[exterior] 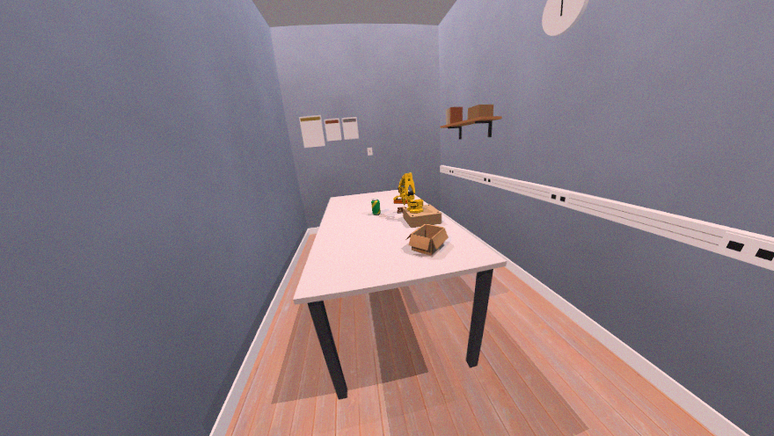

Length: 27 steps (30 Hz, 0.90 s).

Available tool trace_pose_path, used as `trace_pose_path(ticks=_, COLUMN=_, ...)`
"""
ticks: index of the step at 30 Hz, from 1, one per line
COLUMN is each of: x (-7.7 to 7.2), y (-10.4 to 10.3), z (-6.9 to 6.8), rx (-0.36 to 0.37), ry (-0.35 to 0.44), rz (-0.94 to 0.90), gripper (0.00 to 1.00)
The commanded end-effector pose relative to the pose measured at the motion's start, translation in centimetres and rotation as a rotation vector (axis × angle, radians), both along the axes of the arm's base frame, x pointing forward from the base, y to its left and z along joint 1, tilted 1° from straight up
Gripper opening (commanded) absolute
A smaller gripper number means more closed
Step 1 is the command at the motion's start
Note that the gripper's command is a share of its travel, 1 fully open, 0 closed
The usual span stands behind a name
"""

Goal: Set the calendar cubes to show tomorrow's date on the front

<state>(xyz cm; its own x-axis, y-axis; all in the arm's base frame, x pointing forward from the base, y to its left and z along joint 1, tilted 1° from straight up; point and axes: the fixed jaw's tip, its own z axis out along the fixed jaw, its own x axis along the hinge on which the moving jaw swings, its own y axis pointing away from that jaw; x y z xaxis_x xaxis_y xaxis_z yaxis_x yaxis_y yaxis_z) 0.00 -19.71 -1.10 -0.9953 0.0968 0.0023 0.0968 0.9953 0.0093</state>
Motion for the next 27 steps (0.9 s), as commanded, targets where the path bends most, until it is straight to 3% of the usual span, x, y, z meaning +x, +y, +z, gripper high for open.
trace_pose_path(ticks=1, x=-0.1, y=0.0, z=0.0, rx=0.007, ry=-0.001, rz=-0.018, gripper=0.35)
trace_pose_path(ticks=19, x=-0.1, y=0.0, z=-0.9, rx=0.007, ry=-0.001, rz=-0.017, gripper=0.35)
trace_pose_path(ticks=27, x=-0.2, y=-0.1, z=-2.1, rx=0.007, ry=-0.001, rz=-0.017, gripper=0.35)
